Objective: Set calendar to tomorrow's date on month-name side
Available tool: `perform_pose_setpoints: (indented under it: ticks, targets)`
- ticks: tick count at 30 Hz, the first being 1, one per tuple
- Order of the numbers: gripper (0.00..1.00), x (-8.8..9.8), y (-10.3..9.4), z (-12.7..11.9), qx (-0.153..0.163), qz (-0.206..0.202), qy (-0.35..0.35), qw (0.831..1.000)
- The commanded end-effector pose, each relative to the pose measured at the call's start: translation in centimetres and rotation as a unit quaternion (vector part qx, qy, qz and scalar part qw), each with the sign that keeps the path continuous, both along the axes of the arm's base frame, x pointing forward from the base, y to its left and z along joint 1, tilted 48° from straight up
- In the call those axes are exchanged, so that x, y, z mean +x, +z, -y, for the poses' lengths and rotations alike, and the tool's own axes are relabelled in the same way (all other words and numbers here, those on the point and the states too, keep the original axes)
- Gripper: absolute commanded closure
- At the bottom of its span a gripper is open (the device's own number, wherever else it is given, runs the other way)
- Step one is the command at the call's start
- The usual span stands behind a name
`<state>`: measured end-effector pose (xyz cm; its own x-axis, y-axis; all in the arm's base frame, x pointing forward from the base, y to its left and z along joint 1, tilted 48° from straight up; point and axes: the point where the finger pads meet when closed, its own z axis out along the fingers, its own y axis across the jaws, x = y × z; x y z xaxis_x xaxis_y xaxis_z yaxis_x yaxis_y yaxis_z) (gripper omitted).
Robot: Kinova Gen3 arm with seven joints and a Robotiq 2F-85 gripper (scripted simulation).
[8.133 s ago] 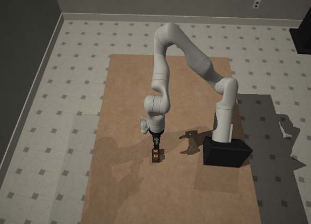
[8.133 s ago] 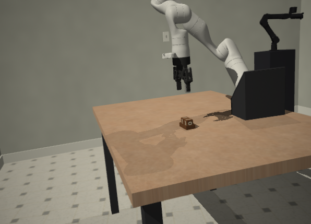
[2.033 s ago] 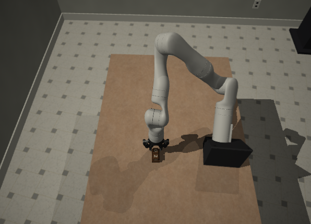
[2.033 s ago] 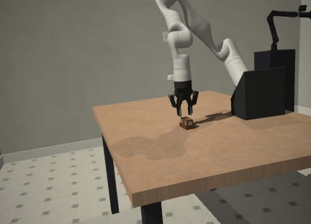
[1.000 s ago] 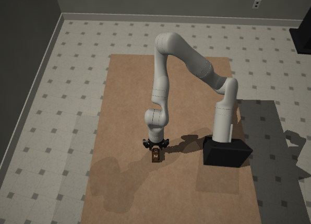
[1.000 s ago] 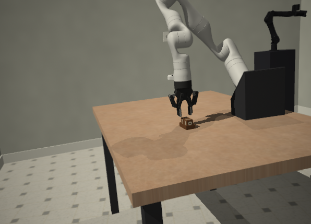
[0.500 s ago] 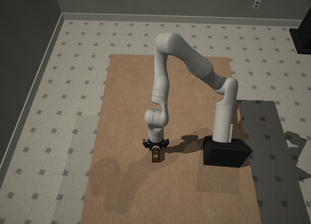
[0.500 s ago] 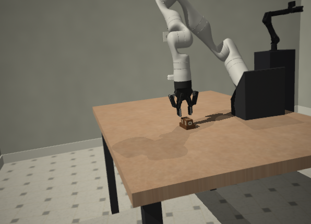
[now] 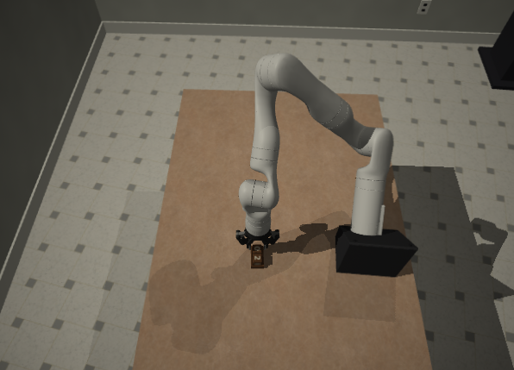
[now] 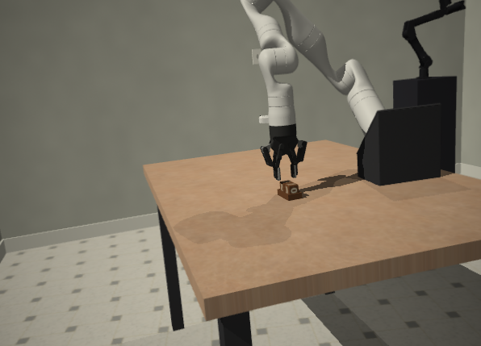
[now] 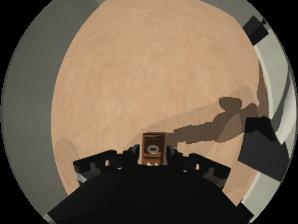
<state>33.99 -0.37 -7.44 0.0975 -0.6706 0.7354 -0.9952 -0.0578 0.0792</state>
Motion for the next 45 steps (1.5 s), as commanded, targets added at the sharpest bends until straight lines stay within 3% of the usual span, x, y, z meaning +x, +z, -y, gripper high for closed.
perform_pose_setpoints:
  ticks: [1, 26, 45]
  targets:
    - [0.54, 0.0, 0.0, -0.1, 0.001, 0.0, 0.001, 1.0]
    - [0.54, 0.0, 0.0, 0.0, 0.001, 0.0, 0.001, 1.0]
    - [0.54, 0.0, -1.7, 1.8, 0.001, 0.0, 0.001, 1.0]
